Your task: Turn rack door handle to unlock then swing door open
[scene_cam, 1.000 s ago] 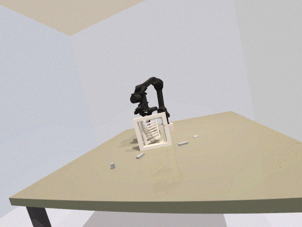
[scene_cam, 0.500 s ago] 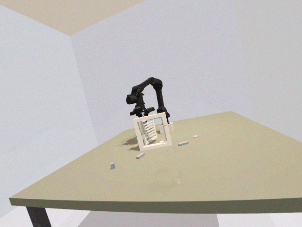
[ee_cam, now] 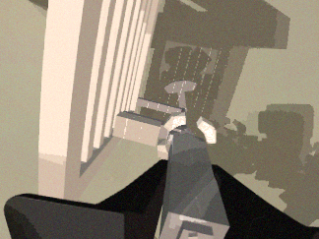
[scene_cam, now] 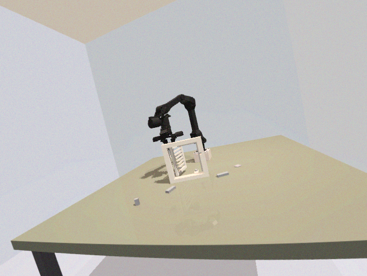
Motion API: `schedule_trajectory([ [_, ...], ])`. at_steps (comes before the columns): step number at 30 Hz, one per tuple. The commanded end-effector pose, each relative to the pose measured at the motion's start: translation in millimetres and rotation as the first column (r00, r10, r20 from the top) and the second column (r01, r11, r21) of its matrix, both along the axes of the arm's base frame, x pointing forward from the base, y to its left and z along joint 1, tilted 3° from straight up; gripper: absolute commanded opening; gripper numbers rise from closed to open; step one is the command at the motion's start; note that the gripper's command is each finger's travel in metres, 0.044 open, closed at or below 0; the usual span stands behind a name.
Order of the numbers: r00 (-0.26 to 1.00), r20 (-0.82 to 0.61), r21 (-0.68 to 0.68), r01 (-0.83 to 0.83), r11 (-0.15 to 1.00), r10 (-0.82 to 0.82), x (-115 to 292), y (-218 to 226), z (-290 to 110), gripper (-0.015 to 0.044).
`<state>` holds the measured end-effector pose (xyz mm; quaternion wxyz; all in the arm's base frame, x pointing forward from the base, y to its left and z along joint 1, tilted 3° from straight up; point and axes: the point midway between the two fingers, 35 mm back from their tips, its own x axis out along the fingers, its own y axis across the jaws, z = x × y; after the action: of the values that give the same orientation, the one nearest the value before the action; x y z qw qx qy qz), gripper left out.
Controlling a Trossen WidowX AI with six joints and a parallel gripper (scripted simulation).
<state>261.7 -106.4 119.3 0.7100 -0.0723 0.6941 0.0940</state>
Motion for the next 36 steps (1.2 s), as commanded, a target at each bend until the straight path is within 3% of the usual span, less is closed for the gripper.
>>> schedule_trajectory([
  [1, 0.998, 0.0, -0.003, -0.066, 0.998, 0.066, 4, -6, 0, 0.001],
  [13, 0.969, 0.006, -0.009, -0.246, 0.969, 0.246, 17, -27, 0, 0.001],
  [26, 0.967, 0.006, -0.009, -0.254, 0.967, 0.254, 18, -28, 0, 0.001],
  [36, 0.967, 0.006, -0.009, -0.254, 0.967, 0.254, 18, -28, 0, 0.0273],
])
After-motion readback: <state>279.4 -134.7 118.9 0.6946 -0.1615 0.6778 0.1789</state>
